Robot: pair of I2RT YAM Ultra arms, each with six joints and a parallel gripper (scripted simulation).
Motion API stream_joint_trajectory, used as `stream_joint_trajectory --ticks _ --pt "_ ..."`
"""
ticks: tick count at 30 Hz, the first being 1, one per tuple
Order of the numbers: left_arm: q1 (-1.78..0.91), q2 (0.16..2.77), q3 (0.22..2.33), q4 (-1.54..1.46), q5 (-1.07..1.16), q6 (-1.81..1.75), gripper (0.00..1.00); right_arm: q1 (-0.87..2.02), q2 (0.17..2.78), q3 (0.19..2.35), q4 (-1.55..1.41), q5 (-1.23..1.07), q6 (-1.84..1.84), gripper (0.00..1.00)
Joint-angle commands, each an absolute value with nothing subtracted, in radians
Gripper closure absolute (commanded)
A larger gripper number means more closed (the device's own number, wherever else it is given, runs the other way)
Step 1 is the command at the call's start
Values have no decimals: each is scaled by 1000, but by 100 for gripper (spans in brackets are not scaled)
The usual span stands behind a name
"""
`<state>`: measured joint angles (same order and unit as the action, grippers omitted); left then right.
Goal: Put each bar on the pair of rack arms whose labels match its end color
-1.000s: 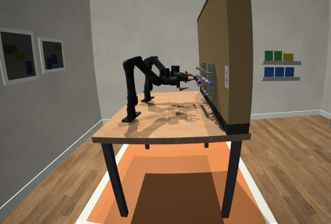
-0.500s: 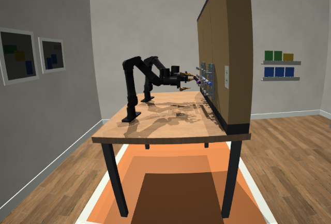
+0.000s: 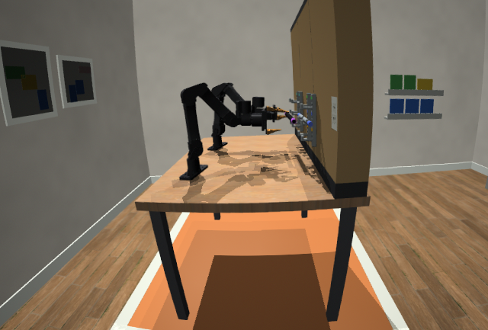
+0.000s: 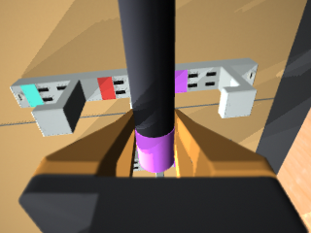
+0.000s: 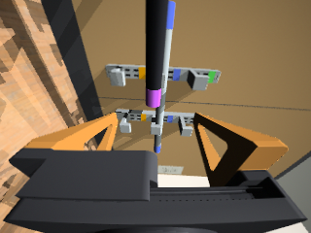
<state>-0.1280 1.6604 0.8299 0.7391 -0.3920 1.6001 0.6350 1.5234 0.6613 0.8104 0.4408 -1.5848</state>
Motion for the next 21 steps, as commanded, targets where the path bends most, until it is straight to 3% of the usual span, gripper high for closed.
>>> stream_joint_trajectory --ticks 1,21 --pt "-122 1656 835 817 -385 1571 100 614 1486 654 832 420 -1572 0" --pt "-122 1661 831 826 -385 1571 100 550 1479 648 831 357 -1572 0"
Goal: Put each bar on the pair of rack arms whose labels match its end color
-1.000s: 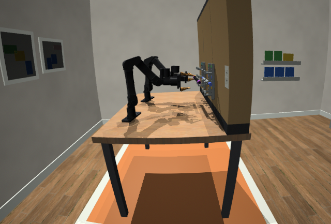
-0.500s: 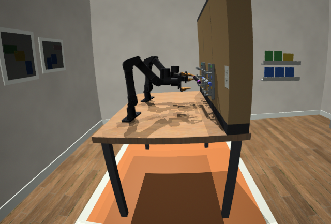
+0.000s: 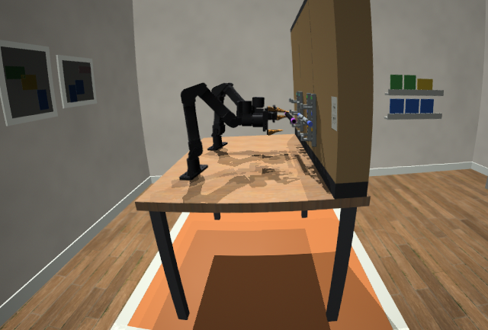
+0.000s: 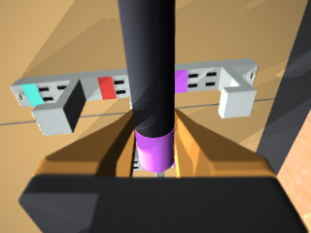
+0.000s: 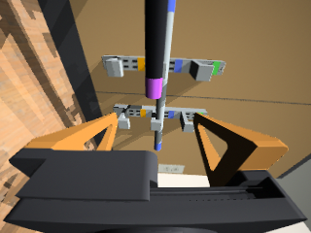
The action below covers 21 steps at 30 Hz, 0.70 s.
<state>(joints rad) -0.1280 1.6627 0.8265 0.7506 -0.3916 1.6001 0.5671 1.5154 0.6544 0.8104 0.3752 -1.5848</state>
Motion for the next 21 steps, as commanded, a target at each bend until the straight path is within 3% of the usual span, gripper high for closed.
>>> stream_joint_trajectory --ticks 1,21 --pt "-122 1661 831 827 -385 1571 100 547 1479 648 831 354 -1572 0" --pt "-122 1658 834 821 -385 1571 100 483 1476 646 831 290 -1572 0"
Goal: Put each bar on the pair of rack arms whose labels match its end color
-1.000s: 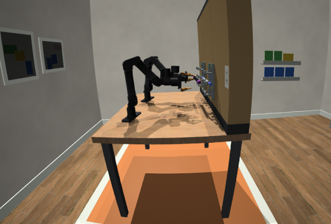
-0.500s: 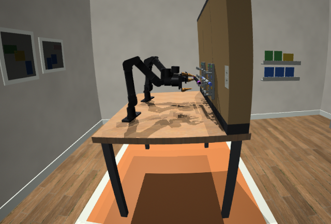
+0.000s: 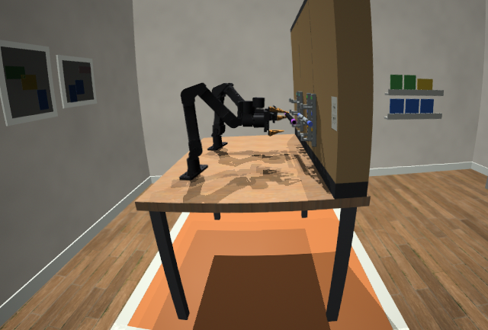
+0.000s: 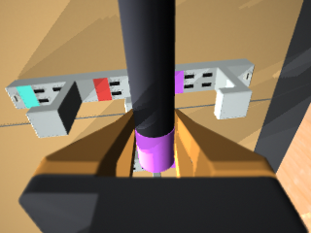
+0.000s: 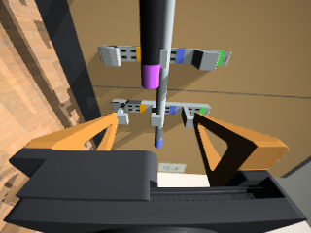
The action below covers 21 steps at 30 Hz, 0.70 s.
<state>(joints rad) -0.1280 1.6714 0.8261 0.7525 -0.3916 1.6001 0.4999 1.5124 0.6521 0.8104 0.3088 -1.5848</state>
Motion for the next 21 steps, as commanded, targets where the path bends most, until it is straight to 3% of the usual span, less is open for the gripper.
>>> stream_joint_trajectory --ticks 1,21 --pt "-122 1657 834 821 -385 1571 100 480 1476 646 831 286 -1572 0" --pt "-118 1649 835 812 -381 1571 100 479 1477 646 831 285 -1572 0"
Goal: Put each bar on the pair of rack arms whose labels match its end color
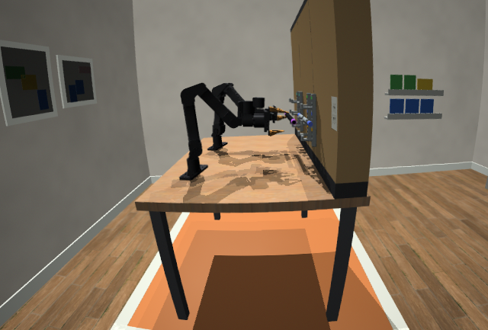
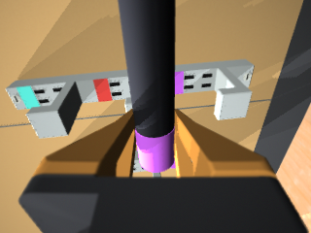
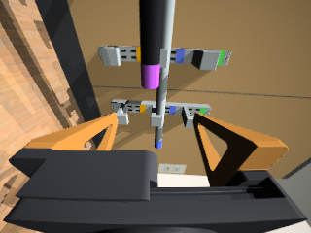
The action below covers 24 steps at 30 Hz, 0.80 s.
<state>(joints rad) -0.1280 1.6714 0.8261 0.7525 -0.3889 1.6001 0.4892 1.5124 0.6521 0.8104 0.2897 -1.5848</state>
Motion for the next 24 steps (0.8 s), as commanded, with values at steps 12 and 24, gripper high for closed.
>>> stream_joint_trajectory --ticks 12,24 --pt "-114 1643 836 806 -377 1571 100 479 1477 646 831 285 -1572 0" --pt "-115 1638 837 800 -378 1571 100 479 1477 646 831 285 -1572 0"
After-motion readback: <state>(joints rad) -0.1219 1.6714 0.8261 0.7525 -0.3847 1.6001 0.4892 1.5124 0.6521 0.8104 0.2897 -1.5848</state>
